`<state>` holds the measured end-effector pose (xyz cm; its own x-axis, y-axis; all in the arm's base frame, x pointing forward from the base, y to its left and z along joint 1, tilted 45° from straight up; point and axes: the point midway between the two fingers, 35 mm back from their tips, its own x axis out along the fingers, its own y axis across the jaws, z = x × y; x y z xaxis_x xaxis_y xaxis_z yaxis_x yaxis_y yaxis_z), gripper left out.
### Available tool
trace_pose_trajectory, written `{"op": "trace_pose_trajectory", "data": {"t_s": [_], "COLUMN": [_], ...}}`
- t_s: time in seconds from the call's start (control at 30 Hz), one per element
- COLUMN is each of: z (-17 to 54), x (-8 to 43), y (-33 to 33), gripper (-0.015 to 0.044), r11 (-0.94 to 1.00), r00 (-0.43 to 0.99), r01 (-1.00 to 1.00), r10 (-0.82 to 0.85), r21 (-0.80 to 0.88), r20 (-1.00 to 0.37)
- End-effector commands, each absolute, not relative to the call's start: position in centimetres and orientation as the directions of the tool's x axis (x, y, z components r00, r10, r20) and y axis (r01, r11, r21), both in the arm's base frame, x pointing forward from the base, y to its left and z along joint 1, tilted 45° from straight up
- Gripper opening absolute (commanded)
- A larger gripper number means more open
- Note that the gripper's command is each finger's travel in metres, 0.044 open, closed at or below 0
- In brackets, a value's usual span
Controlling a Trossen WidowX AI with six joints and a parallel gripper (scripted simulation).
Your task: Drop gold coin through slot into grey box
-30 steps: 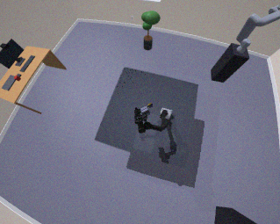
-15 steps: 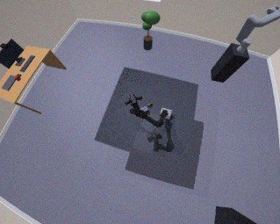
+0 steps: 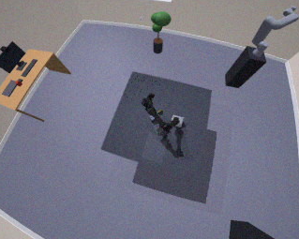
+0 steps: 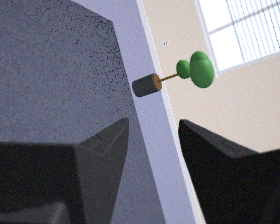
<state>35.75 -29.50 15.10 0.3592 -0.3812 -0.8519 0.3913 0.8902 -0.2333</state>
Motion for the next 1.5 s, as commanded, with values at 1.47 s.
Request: {"op": "trace_pose_trajectory", "data": {"t_s": [1.47], "z": [-3.8], "x": [23.2], "y": [-10.5], "gripper": [0.0161], "r11": [0.563], "r00": [0.09], "r01": [-0.692], "r10": [0.687], "r21": [0.451], "r20": [-0.721]}}
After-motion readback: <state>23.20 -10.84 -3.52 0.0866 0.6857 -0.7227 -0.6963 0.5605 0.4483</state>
